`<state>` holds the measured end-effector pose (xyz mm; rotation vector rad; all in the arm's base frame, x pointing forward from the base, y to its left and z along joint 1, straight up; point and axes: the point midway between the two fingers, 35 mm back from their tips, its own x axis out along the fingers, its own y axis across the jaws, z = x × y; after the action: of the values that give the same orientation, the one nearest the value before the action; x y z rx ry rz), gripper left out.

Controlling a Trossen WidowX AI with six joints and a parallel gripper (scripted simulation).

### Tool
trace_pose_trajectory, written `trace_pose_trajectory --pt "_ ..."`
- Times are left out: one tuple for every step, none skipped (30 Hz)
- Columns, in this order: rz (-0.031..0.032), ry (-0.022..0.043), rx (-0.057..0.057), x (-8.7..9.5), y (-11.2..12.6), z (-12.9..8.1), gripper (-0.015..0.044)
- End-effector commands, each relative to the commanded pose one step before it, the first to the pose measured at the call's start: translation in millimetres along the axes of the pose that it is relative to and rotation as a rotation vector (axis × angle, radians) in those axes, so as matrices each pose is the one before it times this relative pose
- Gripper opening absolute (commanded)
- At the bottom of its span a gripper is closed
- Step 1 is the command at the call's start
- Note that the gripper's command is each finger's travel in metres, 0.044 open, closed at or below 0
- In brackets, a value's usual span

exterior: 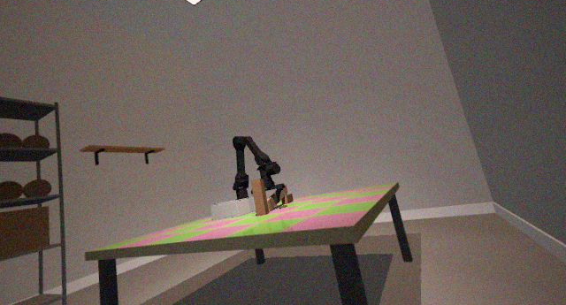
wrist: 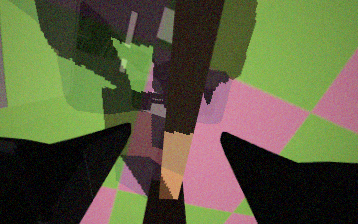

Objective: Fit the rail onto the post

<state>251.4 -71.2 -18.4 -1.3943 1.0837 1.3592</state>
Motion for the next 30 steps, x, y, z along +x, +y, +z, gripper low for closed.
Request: trace_pose_trajectory --pt "0.00268 -0.00512 -0.0031 6.41 1.47 1.54 0.0440" --pt "0.00003 -0.00002 0.0000 1.55 0.16 0.10 0.0440" --pt "0.00003 -0.00002 0.0000 1.55 0.17 0.11 0.0440" --pt "0.00003 -0.00002 0.0000 1.56 0.18 0.11 0.0440" --pt "0.00003 -0.00002 0.0000 1.55 0.19 0.12 0.0440" --pt "0.00003 -0.00002 0.0000 1.53 0.20 0.12 0.0440" --pt "0.00002 -0.00001 0.0000 1.20 0.16 0.10 0.0440" --pt "0.00001 -0.00001 0.0000 0.72 0.10 0.06 0.0440" --pt "0.00000 0.00000 0.0000 0.24 0.03 0.02 0.0440" --pt "0.00000 0.00000 0.0000 0.00 0.00 0.00 0.0414" --pt "0.00000 0.00000 0.0000 0.00 0.00 0.00 0.0387" --pt "0.00000 0.00000 0.0000 0.00 0.00 0.00 0.0361" --pt "0.00000 0.00000 0.0000 0.00 0.00 0.00 0.0335" --pt "0.00000 0.00000 0.0000 0.00 0.00 0.00 0.0309" --pt "0.00000 0.00000 0.0000 0.00 0.00 0.00 0.0282" --pt "0.00000 0.00000 0.0000 0.00 0.00 0.00 0.0256" --pt "0.00000 0.00000 0.0000 0.00 0.00 0.00 0.0230" --pt "0.00000 0.00000 0.0000 0.00 0.00 0.00 0.0204" --pt "0.00000 0.00000 0.0000 0.00 0.00 0.00 0.0177" --pt "0.00000 0.00000 0.0000 0.00 0.00 0.00 0.0151" --pt "0.00000 0.00000 0.0000 0.00 0.00 0.00 0.0125" --pt "0.00000 0.00000 0.0000 0.00 0.00 0.00 0.0099" --pt "0.00000 0.00000 0.0000 0.00 0.00 0.00 0.0072" --pt "0.00000 0.00000 0.0000 0.00 0.00 0.00 0.0066" --pt "0.00000 0.00000 0.0000 0.00 0.00 0.00 0.0059" --pt "0.00000 0.00000 0.0000 0.00 0.00 0.00 0.0053" --pt "0.00000 0.00000 0.0000 0.00 0.00 0.00 0.0046" --pt "0.00000 0.00000 0.0000 0.00 0.00 0.00 0.0039" --pt "0.00000 0.00000 0.0000 0.00 0.00 0.00 0.0032" --pt "0.00000 0.00000 0.0000 0.00 0.00 0.00 0.0026"
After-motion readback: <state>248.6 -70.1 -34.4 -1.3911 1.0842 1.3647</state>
